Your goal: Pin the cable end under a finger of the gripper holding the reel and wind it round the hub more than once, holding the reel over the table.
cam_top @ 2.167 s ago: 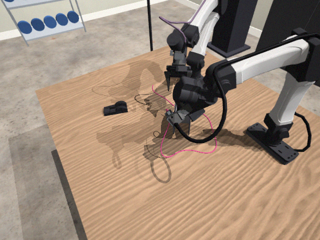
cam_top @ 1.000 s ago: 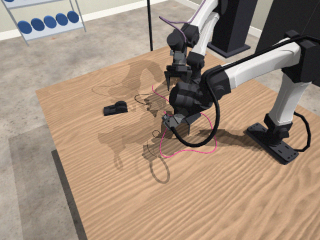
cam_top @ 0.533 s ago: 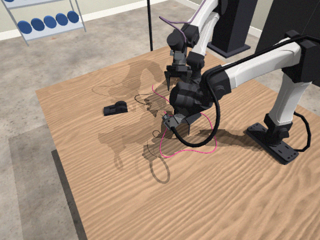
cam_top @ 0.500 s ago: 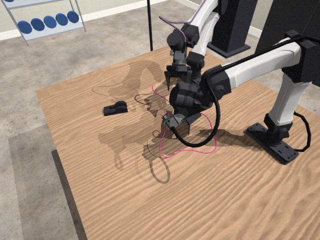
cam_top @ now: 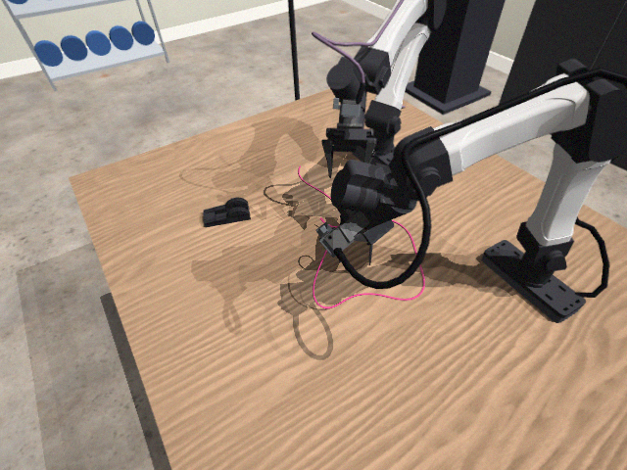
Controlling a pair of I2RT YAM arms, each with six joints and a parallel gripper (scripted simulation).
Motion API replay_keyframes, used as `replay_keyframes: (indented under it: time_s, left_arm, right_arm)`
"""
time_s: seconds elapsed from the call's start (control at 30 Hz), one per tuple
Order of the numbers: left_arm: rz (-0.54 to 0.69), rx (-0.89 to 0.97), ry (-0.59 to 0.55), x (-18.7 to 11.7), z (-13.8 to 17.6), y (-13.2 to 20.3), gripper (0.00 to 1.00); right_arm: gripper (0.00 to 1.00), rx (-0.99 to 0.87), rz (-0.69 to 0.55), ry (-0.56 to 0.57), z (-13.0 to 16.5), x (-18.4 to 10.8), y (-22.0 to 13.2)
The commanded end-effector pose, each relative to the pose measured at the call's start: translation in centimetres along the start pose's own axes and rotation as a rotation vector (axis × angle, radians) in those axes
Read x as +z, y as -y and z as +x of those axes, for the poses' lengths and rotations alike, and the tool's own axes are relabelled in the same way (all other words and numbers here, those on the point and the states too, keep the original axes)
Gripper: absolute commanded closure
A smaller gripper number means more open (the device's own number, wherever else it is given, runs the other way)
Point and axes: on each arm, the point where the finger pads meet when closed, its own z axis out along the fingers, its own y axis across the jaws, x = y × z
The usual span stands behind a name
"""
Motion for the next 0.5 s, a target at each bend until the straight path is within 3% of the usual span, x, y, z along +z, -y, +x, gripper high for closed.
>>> replay_keyframes:
  time_s: [0.0,0.47]
  left_arm:
    - [0.018,0.026,0.033,0.19,-1.05,1.23,1.0]
    - [0.018,0.021,0.036,0.1,-1.22,1.09,1.0]
  right_arm:
    - [0.25,-0.036,0.005,0.053,-1.31,-0.05,0.1]
    - [0.25,-0.037,0.005,0.055,-1.56,-0.05,0.15]
